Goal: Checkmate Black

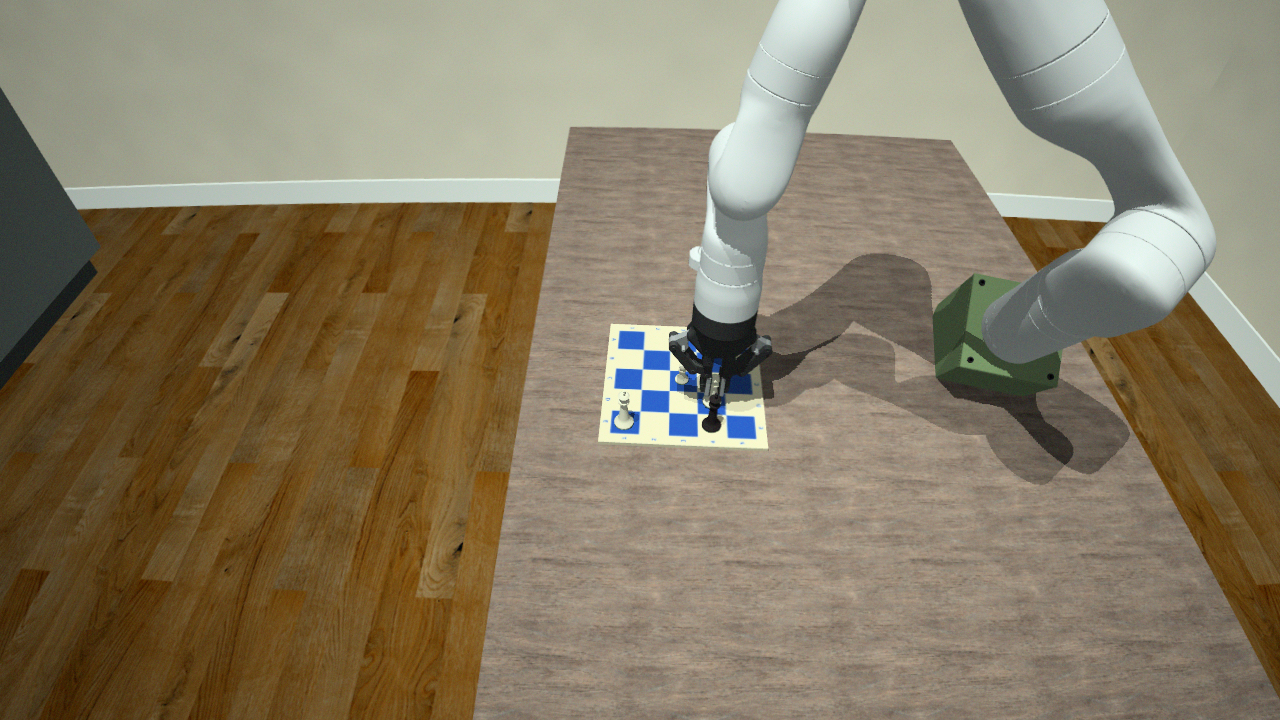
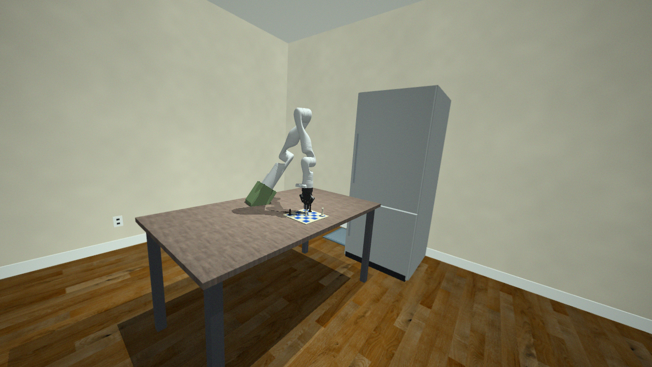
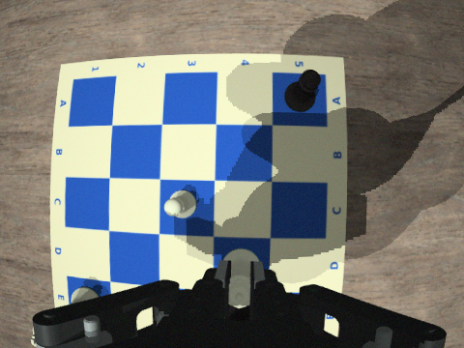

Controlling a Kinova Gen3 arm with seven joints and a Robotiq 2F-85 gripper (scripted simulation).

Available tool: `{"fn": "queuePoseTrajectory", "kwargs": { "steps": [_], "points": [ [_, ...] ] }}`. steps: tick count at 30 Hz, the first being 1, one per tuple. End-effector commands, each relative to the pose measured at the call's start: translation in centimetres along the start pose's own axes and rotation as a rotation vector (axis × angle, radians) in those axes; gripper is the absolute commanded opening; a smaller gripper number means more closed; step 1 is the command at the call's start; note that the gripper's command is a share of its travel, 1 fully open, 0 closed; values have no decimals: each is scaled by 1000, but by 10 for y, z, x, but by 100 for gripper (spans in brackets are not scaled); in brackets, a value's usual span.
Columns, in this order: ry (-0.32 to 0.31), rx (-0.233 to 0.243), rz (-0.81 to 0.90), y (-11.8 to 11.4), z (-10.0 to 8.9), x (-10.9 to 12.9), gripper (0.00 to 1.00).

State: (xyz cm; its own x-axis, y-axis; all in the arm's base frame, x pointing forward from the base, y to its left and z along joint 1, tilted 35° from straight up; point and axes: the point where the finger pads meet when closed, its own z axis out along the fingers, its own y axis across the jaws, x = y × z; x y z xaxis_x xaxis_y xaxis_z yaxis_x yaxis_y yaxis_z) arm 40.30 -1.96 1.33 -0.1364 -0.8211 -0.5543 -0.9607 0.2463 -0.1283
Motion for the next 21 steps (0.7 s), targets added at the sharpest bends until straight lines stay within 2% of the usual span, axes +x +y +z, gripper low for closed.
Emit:
{"fn": "queuePoseTrajectory", "kwargs": {
  "steps": [1, 21],
  "points": [
    [1, 1, 0, 0, 0, 0, 0],
    [1, 1, 0, 0, 3, 0, 0]
  ]
}}
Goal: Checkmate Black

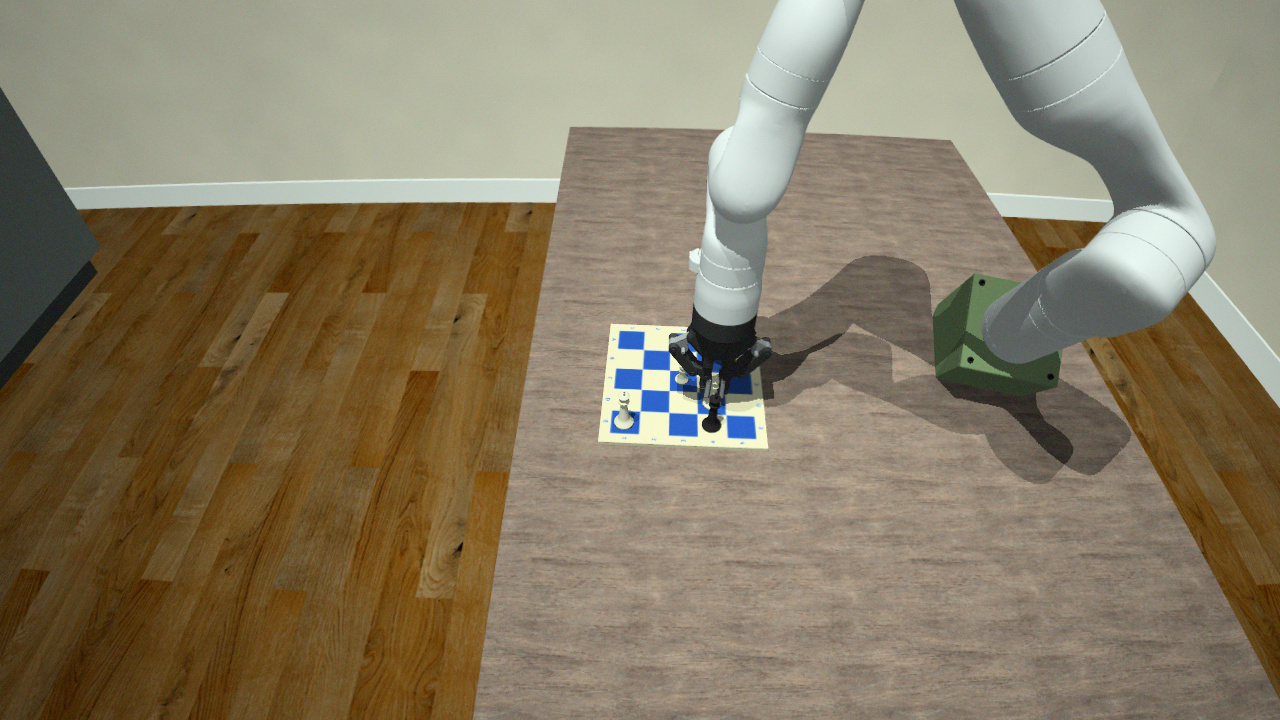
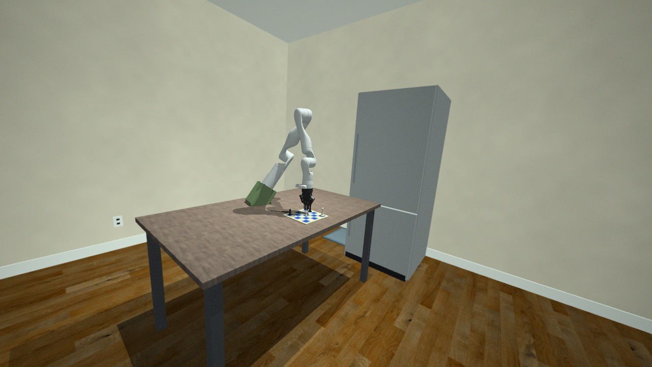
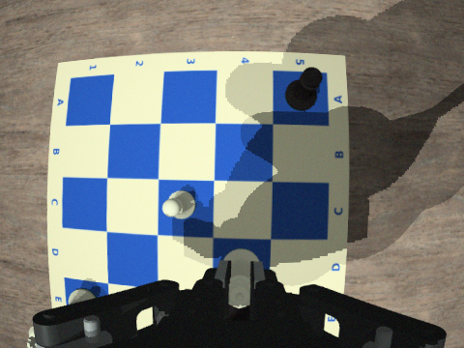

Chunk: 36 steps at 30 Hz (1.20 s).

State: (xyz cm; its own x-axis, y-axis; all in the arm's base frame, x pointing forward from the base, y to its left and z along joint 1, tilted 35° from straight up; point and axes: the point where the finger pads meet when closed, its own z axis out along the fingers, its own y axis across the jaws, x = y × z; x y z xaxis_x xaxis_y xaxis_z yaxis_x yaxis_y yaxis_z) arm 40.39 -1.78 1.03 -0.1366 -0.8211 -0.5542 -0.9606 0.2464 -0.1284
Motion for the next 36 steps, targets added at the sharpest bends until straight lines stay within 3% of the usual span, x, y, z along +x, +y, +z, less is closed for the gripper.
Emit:
{"fn": "queuePoseTrajectory", "kwargs": {
  "steps": [1, 35, 36],
  "points": [
    [0, 1, 0, 0, 0, 0, 0],
    [0, 1, 0, 0, 0, 0, 0],
    [0, 1, 0, 0, 0, 0, 8]
  ]
}}
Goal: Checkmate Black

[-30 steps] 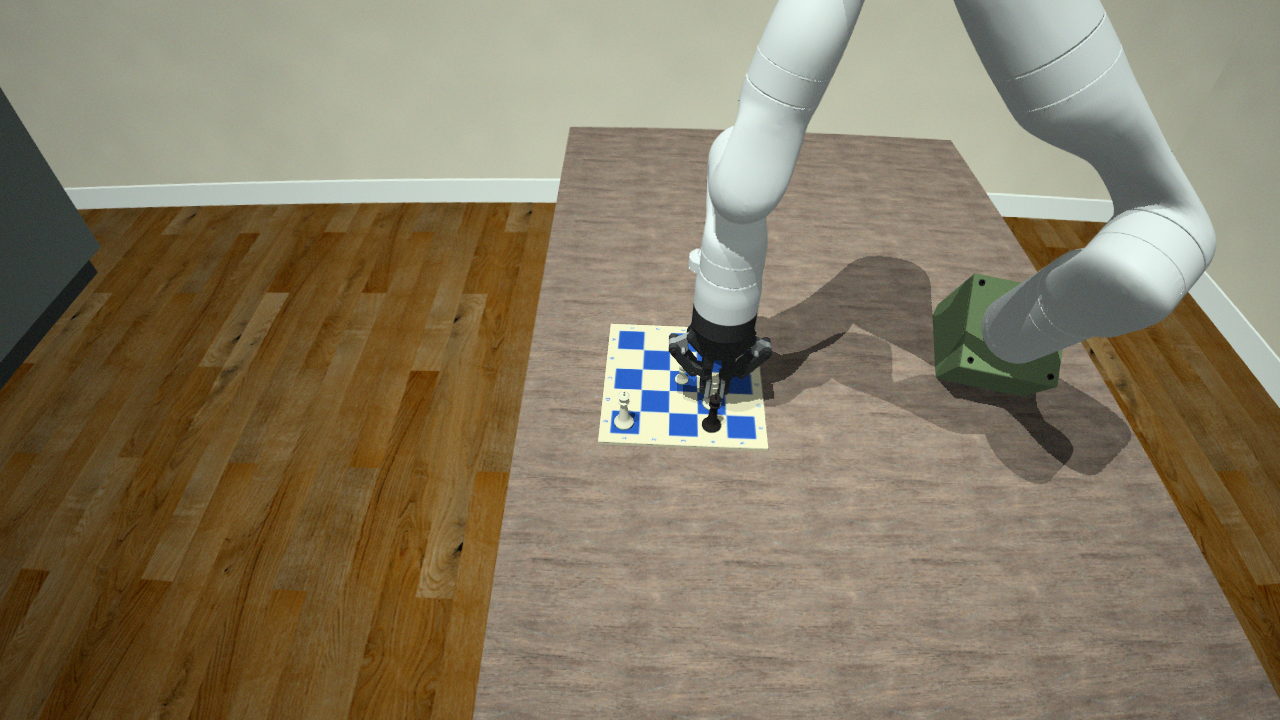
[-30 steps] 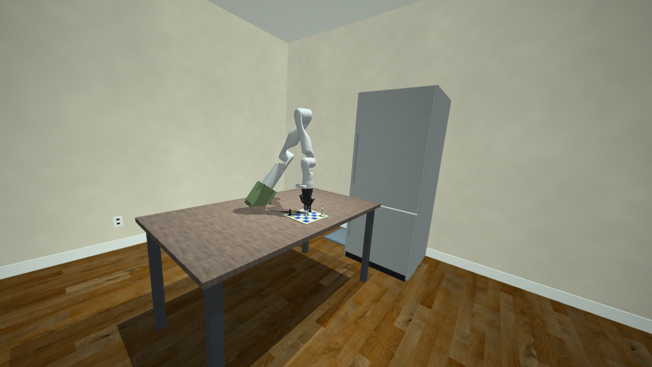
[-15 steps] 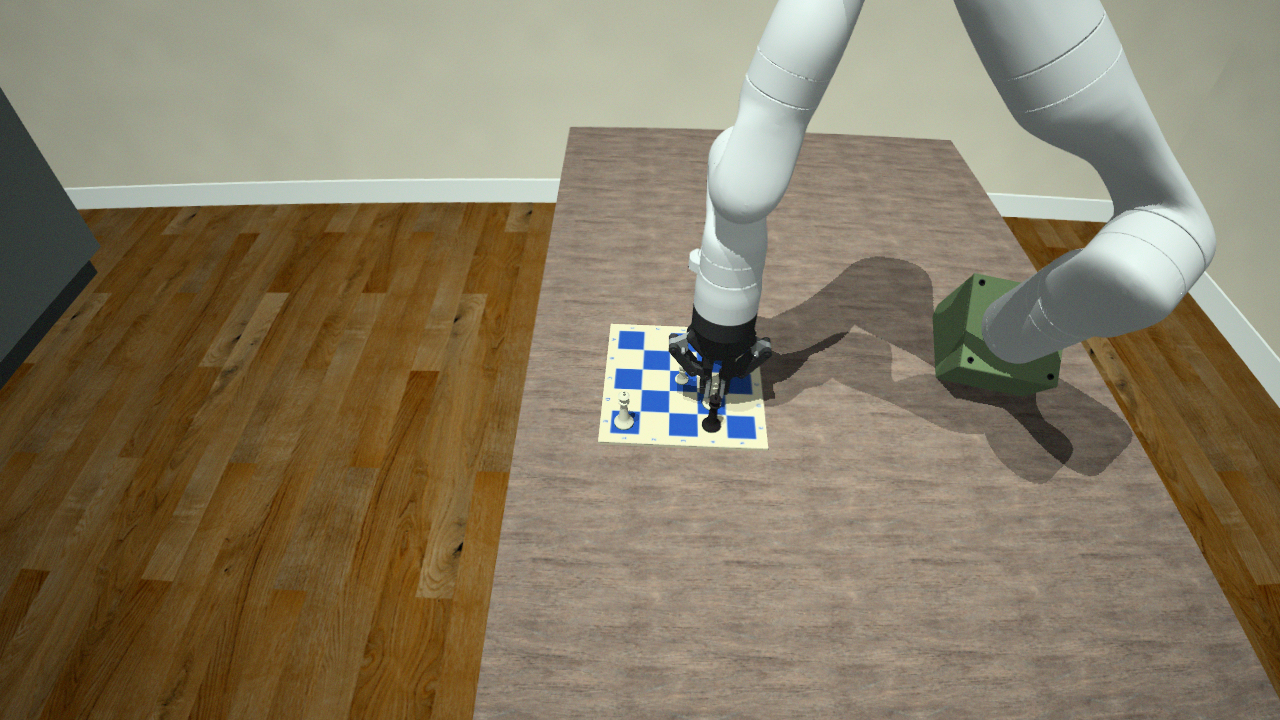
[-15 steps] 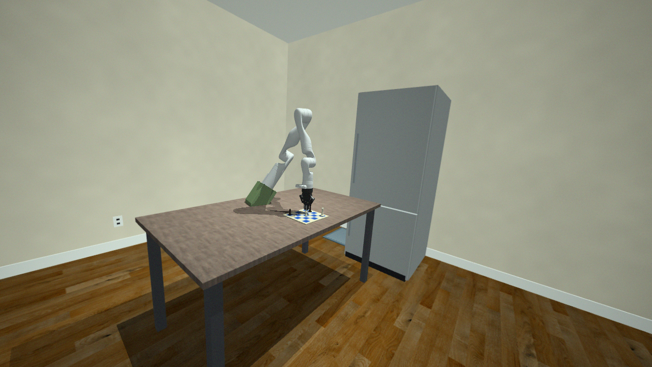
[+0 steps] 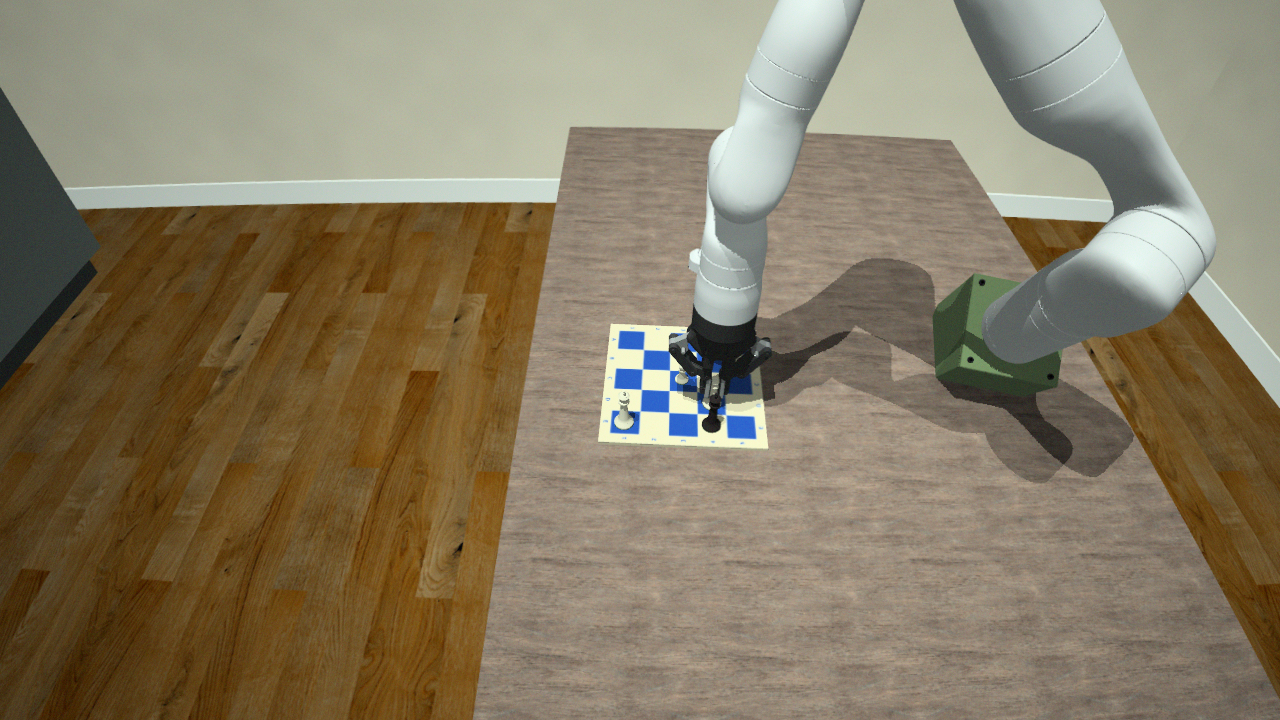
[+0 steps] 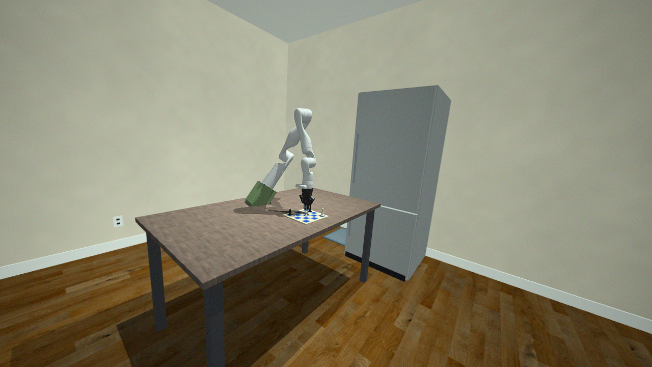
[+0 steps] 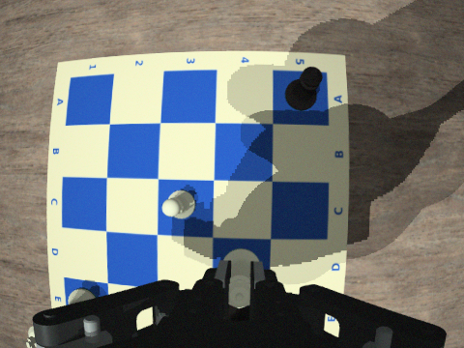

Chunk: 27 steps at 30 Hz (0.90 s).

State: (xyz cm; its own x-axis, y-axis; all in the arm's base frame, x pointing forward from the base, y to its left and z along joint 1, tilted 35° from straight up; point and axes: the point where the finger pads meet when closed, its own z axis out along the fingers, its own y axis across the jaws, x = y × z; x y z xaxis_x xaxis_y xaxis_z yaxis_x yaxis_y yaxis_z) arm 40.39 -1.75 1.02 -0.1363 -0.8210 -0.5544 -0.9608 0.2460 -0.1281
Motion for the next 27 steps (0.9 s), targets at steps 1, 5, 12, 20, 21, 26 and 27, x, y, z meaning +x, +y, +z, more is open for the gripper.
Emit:
{"fn": "queuePoseTrajectory", "kwargs": {
  "steps": [1, 5, 12, 20, 21, 26, 27],
  "points": [
    [1, 1, 0, 0, 0, 0, 8],
    [1, 1, 0, 0, 0, 0, 16],
    [1, 1, 0, 0, 0, 0, 41],
    [1, 1, 0, 0, 0, 0, 41],
    [1, 1, 0, 0, 0, 0, 41],
    [1, 1, 0, 0, -2, 0, 41],
    [1, 1, 0, 0, -4, 0, 41]
  ]
}}
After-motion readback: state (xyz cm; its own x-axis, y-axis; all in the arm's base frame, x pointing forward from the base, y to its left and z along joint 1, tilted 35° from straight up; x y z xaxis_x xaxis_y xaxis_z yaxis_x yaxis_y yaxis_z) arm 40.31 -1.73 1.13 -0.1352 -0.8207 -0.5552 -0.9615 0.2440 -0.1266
